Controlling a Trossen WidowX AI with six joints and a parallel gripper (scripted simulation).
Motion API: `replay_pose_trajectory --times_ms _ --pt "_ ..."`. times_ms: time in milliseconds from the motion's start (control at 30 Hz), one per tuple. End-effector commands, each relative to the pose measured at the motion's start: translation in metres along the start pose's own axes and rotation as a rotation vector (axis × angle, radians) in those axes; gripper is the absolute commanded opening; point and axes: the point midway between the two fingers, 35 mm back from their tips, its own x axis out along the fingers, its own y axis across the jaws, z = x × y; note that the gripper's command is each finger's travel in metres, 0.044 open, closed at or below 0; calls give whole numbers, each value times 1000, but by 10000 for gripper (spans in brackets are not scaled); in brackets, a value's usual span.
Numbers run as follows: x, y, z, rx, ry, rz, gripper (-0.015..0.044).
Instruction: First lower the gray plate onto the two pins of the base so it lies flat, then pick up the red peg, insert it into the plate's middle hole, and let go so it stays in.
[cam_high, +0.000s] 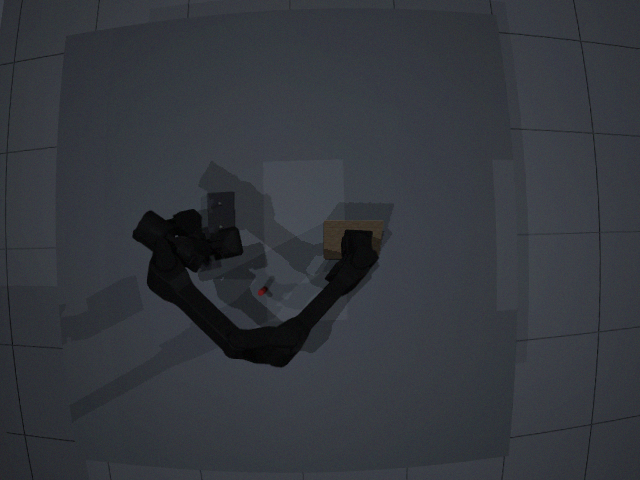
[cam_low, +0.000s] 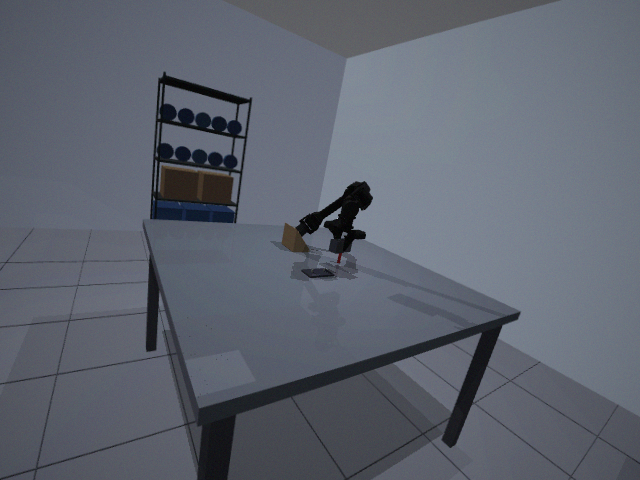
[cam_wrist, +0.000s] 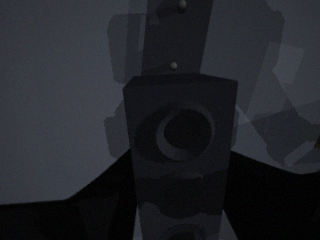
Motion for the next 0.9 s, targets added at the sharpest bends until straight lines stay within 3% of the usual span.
replay_pose_trajectory --times_ms 0,867 --pt "6 -3 12 28 -1 -3 0" --pt "46 -24 80 171 -2 -2 0"
